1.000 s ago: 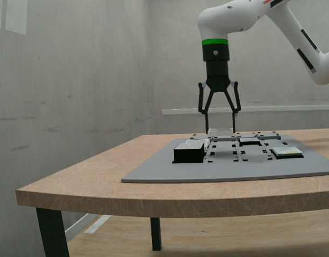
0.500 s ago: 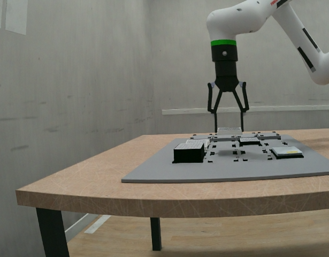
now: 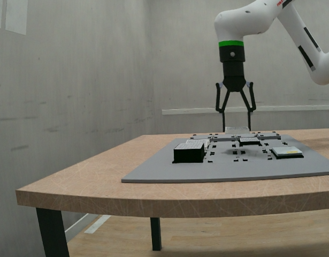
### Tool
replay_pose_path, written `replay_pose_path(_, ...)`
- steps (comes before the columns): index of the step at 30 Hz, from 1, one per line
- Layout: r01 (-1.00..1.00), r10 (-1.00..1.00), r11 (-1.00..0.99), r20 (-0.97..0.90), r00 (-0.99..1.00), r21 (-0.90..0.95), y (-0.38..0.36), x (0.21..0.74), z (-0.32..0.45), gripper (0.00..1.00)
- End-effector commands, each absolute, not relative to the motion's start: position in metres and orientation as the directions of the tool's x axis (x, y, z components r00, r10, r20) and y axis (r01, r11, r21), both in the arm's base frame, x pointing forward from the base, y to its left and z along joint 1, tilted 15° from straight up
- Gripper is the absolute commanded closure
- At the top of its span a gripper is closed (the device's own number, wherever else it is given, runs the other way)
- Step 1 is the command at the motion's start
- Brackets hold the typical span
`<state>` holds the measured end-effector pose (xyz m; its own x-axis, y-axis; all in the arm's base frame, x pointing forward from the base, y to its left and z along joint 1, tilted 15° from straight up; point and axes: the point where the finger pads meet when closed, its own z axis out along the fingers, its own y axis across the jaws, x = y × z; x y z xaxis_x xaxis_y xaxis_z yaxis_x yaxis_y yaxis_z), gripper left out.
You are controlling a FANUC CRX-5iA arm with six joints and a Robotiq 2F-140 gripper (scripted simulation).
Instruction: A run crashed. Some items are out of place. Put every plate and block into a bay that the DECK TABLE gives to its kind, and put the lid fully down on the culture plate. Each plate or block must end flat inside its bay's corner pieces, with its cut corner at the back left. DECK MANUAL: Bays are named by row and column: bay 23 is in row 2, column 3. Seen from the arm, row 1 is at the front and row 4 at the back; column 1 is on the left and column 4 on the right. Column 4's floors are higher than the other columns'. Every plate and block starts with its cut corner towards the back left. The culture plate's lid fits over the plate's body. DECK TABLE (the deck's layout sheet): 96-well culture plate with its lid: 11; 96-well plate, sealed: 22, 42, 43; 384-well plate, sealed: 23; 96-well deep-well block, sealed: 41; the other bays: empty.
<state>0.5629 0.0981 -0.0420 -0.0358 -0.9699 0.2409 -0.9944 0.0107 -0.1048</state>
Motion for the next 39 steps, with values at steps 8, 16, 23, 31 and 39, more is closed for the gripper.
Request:
replay_pose_path(8,-0.994,-0.97,0.01,0.24,-0.036,-0.107,0.085,0.544,-0.04,0.9)
replay_pose_path(16,-0.994,-0.97,0.01,0.24,-0.036,-0.107,0.073,0.527,-0.038,0.9)
replay_pose_path(23,-0.994,-0.97,0.01,0.24,-0.036,-0.107,0.065,0.516,-0.038,0.9)
replay_pose_path(31,-0.994,-0.97,0.01,0.24,-0.036,-0.107,0.056,0.503,-0.037,0.9)
replay_pose_path(39,-0.994,-0.97,0.01,0.24,-0.036,-0.107,0.056,0.503,-0.037,0.9)
